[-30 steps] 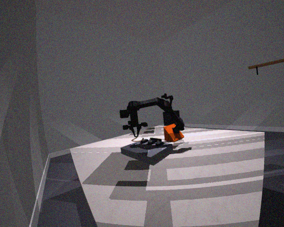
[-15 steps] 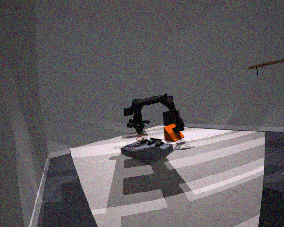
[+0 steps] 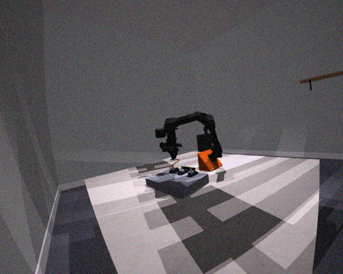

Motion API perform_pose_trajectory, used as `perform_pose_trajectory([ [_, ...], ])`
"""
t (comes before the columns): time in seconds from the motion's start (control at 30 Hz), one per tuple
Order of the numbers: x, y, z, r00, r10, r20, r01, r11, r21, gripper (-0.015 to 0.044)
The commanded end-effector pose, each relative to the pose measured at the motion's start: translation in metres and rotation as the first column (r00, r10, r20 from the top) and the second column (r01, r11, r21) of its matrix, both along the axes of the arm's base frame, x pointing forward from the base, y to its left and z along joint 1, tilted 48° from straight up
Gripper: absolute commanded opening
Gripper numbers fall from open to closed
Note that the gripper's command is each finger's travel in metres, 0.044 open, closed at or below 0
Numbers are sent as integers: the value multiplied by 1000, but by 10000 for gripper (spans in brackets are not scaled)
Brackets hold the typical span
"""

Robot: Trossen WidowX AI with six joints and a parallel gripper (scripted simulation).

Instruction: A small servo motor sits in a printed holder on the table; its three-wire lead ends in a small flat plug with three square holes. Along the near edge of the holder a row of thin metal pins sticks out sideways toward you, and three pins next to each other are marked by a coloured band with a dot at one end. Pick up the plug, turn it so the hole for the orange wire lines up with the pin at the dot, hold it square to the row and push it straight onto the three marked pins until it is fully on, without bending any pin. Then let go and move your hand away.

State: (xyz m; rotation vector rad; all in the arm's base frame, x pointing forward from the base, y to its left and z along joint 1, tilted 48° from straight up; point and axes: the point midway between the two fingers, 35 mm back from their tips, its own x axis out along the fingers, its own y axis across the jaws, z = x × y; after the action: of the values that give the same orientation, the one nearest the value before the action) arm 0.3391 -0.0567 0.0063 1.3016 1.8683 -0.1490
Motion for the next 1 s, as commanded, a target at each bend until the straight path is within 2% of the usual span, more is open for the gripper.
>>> perform_pose_trajectory([
  [0.0,-12,-3,0,993,80,82,-80,997,6,0],
  [0.47,-56,-4,2,859,343,380,-366,930,-13,0],
  [0.97,-104,1,4,549,537,641,-616,778,-124,0],
])
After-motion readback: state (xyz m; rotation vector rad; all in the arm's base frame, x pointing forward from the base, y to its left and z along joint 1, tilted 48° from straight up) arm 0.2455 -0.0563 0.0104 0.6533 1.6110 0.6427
